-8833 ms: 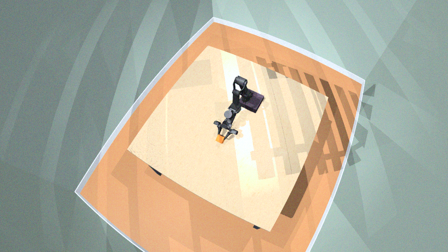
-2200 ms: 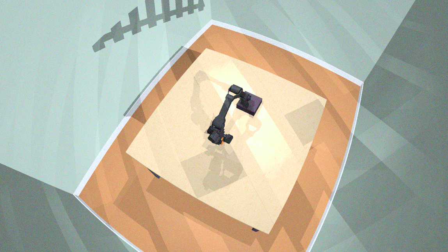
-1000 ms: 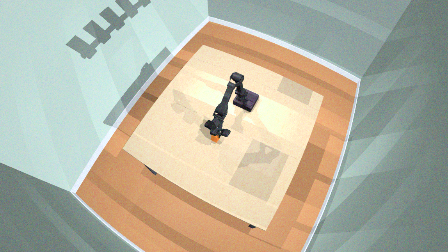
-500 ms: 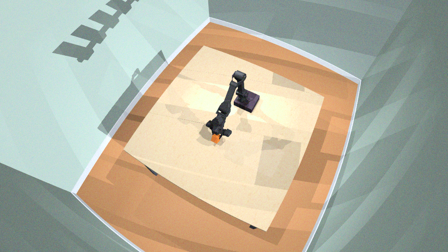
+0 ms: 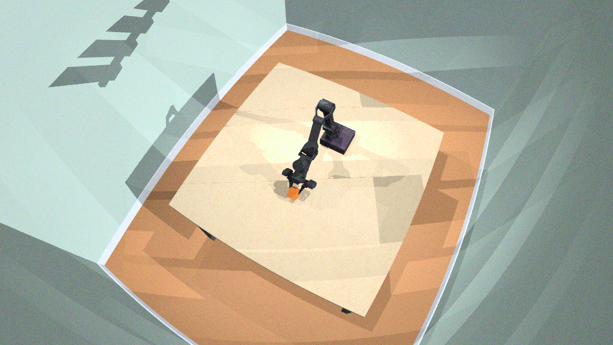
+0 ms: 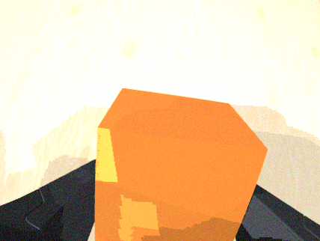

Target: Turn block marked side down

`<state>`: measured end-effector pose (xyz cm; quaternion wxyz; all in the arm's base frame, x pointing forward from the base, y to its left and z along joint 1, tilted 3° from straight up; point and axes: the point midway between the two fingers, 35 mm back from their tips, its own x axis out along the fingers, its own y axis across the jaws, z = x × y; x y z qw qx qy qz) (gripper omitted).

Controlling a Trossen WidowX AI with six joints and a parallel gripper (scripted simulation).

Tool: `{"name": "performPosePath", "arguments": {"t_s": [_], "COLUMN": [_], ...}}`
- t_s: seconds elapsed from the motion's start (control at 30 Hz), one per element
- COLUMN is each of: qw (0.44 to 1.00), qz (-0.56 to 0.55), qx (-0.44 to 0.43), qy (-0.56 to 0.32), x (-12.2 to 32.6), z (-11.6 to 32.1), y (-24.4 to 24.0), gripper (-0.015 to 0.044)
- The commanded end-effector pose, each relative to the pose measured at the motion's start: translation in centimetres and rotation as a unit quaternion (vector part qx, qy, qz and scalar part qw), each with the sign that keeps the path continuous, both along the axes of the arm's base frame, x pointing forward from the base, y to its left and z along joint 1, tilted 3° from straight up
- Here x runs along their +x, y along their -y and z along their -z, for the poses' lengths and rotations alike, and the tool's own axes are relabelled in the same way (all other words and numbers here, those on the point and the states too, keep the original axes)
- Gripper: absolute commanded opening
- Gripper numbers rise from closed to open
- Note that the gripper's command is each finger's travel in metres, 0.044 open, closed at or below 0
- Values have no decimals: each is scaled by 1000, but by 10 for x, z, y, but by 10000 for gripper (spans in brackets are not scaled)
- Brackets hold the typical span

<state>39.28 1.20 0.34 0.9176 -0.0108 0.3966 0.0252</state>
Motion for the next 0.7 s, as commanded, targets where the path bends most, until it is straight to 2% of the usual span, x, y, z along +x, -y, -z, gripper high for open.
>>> {"name": "performPosePath", "arguments": {"t_s": [0.0, 0.47, 0.67], "qw": [1000, 991, 990], "qz": [-2, -2, -2], "qx": [2, 8, 9], "qy": [27, 131, 141], "x": [-4, -17, -18], "z": [9, 9, 8], "y": [0, 0, 0], "gripper": [0, 0, 0]}}
